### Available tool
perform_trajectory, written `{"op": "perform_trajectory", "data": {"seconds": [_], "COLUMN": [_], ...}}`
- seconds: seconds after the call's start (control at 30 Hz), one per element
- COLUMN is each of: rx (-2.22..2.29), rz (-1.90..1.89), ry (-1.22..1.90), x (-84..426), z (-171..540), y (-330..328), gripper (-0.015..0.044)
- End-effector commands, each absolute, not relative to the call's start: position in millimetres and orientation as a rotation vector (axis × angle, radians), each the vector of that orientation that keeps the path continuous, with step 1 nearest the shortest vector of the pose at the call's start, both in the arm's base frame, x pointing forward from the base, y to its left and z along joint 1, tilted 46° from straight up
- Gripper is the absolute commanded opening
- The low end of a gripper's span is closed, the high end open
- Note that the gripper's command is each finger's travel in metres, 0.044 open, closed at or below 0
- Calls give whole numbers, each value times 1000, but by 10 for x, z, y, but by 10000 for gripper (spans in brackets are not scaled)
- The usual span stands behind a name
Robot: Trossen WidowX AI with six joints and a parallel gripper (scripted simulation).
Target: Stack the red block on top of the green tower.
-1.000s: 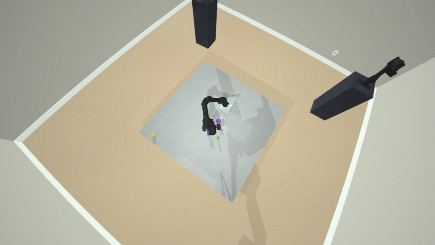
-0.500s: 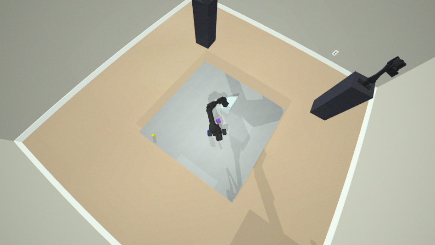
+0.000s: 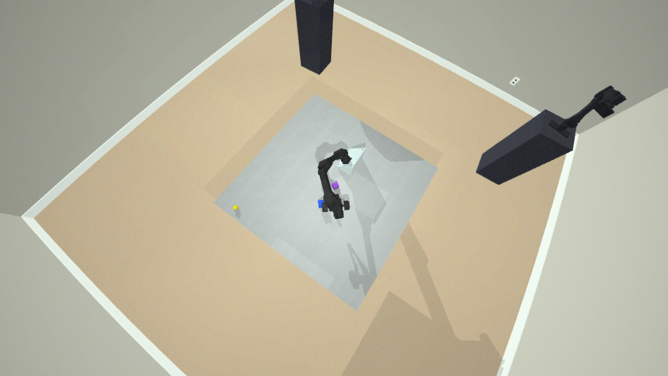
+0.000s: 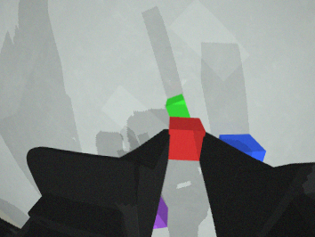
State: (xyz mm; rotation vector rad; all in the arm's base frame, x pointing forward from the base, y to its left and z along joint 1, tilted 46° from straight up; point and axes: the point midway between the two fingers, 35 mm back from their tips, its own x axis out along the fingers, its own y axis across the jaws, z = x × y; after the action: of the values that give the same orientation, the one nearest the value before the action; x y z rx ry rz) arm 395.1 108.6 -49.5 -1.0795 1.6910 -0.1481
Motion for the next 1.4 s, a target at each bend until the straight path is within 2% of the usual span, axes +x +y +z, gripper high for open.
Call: {"op": "perform_trajectory", "data": {"seconds": [0.0, 0.5, 1.37], "rx": [-1085, -1086, -1086], "rz": [-150, -152, -152], "ry": [1695, 1695, 1695], "x": [3939, 3915, 3914], "z": [-618, -862, -871], "y": [942, 686, 677], "gripper": [0, 0, 0]}}
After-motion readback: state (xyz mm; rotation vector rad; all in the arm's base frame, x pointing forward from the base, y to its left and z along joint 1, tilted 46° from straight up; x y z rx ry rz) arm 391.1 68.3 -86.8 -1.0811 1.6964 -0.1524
